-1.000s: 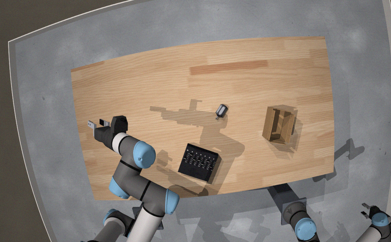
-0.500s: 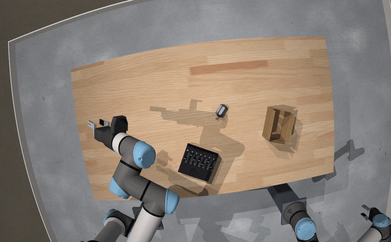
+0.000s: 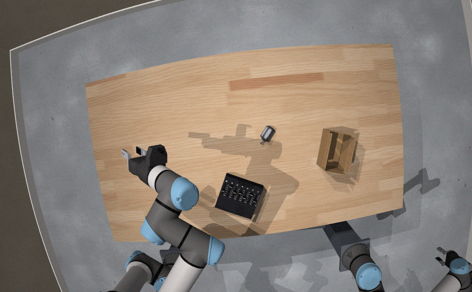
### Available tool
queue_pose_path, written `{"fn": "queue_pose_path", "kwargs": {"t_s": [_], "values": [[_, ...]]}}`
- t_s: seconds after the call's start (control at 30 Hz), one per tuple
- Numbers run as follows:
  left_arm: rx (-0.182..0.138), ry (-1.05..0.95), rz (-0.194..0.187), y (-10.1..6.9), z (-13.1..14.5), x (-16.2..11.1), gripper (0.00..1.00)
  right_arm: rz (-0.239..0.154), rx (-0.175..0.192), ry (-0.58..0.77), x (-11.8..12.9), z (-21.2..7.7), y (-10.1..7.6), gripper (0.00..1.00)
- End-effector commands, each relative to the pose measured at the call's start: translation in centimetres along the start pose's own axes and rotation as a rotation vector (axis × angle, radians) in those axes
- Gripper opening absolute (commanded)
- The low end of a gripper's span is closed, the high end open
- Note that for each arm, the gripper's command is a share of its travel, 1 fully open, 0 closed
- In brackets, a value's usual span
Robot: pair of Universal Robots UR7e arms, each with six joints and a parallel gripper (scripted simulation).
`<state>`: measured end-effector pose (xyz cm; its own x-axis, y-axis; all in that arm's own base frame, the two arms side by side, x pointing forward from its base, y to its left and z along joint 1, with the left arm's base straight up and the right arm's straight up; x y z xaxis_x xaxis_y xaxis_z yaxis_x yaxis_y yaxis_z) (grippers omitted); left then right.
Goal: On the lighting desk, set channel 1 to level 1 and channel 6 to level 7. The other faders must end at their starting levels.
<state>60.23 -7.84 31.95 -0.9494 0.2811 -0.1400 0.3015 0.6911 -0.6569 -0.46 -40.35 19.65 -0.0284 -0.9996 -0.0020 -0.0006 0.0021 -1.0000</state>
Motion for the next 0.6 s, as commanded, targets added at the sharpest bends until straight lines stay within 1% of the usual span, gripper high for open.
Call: {"fn": "queue_pose_path", "kwargs": {"t_s": [0.0, 0.03, 0.1, 0.17, 0.3, 0.53, 0.57], "values": [[0.099, -0.047, 0.008, -2.1, 4.0, 1.4, 1.0, -0.002, 0.001, 0.0, 0.0, 0.0, 0.0, 1.0], [0.099, -0.047, 0.008, -2.1, 4.0, 1.4, 1.0, -0.002, 0.001, 0.0, 0.0, 0.0, 0.0, 1.0], [0.181, -0.076, 0.005, -3.8, 7.3, 2.7, 1.0, -0.002, 0.001, 0.0, 0.0, 0.0, 0.0, 1.0], [0.218, -0.088, 0.002, -4.6, 8.8, 3.3, 1.0, -0.002, 0.001, 0.0, 0.0, 0.0, 0.0, 1.0], [0.31, -0.114, -0.009, -6.7, 12.4, 5.0, 1.0, -0.002, 0.001, 0.0, 0.0, 0.0, 0.0, 1.0], [0.466, -0.144, -0.045, -10.5, 18.2, 8.5, 1.0, -0.002, 0.001, 0.0, 0.0, 0.0, 0.0, 1.0], [0.466, -0.144, -0.045, -10.5, 18.2, 8.5, 1.0, -0.002, 0.001, 0.0, 0.0, 0.0, 0.0, 1.0]]}}
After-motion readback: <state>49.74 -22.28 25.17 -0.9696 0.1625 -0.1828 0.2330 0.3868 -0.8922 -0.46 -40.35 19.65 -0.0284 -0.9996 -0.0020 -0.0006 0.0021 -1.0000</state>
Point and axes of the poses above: on each arm, the point where the finger pads meet when closed, its own y axis out along the fingers, its own z axis across the jaws, x = y × z, the point moved 1 cm from there along -y, back along the fingers, and after that the axes turned 1 degree about y, right-handed, at the moved point
